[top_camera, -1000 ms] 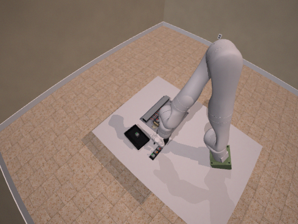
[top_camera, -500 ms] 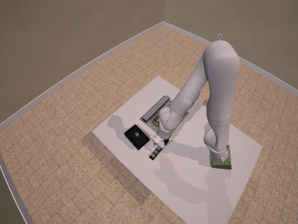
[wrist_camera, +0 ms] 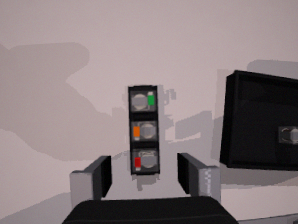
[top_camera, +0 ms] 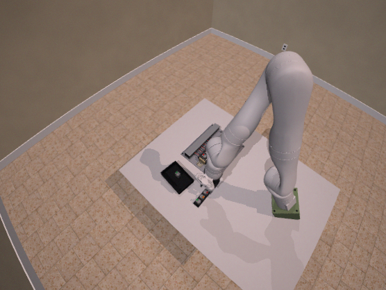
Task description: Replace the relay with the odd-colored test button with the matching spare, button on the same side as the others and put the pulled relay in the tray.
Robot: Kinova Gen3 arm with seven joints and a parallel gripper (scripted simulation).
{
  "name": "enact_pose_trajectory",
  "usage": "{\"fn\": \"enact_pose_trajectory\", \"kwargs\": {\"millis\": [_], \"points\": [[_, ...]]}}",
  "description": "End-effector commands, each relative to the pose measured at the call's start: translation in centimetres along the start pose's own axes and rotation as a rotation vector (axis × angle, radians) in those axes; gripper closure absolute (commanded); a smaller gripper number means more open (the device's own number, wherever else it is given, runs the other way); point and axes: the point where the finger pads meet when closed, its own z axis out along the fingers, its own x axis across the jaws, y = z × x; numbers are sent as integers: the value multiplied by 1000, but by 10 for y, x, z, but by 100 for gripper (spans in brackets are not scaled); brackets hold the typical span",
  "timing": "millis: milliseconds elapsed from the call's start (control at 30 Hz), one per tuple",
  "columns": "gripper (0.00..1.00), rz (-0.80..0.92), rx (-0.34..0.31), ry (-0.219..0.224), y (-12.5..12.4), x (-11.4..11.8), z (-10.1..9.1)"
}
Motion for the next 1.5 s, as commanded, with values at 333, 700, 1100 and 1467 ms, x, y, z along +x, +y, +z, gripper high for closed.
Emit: {"fn": "enact_pose_trajectory", "kwargs": {"millis": [333, 700, 1100, 1467], "points": [[0, 1, 2, 1, 2, 1, -2], [0, 77, 1, 1, 4, 1, -4], [0, 230, 1, 0, 7, 2, -7], [0, 391, 3, -2, 7, 2, -6]]}}
